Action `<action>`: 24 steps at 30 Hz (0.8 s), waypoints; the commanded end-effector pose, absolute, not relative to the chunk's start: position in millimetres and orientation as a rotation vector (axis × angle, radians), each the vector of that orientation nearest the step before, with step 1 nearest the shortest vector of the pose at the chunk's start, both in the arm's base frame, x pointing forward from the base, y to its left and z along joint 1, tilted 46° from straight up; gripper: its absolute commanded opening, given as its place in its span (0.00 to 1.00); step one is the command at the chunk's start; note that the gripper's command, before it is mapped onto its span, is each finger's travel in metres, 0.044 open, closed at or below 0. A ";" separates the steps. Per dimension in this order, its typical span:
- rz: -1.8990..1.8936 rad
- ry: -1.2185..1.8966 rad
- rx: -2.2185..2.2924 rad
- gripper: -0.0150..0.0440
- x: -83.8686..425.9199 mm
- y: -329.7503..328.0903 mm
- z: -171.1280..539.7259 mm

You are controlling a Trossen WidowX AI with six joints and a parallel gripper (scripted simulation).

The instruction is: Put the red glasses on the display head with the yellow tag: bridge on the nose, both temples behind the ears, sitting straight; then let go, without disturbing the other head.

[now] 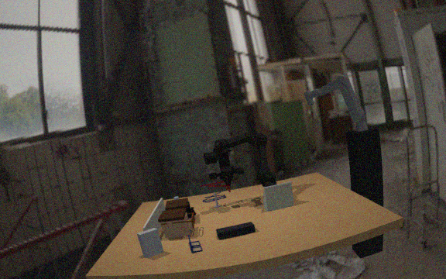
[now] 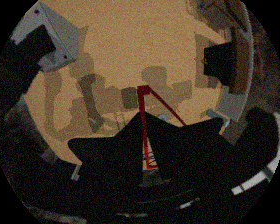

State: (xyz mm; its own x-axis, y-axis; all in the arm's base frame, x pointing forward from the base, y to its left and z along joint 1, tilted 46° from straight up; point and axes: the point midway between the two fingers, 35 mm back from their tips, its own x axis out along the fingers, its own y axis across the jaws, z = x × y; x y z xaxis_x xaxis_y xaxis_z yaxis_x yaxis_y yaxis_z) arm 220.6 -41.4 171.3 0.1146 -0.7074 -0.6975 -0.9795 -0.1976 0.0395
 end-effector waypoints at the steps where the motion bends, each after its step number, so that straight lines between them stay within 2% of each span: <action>1: 0.817 1.636 -1.948 0.25 223.0 -38.8 175.0; 17: 0.369 1.643 -1.607 0.25 273.2 -62.6 208.3; 24: 0.349 1.642 -1.591 0.25 275.4 -64.1 209.8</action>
State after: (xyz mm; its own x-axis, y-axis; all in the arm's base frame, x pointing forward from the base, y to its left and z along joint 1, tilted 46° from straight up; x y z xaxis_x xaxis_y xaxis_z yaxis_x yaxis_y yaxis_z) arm 272.1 -63.4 207.8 0.1136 -0.7056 -0.6995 -0.9368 0.1583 -0.3119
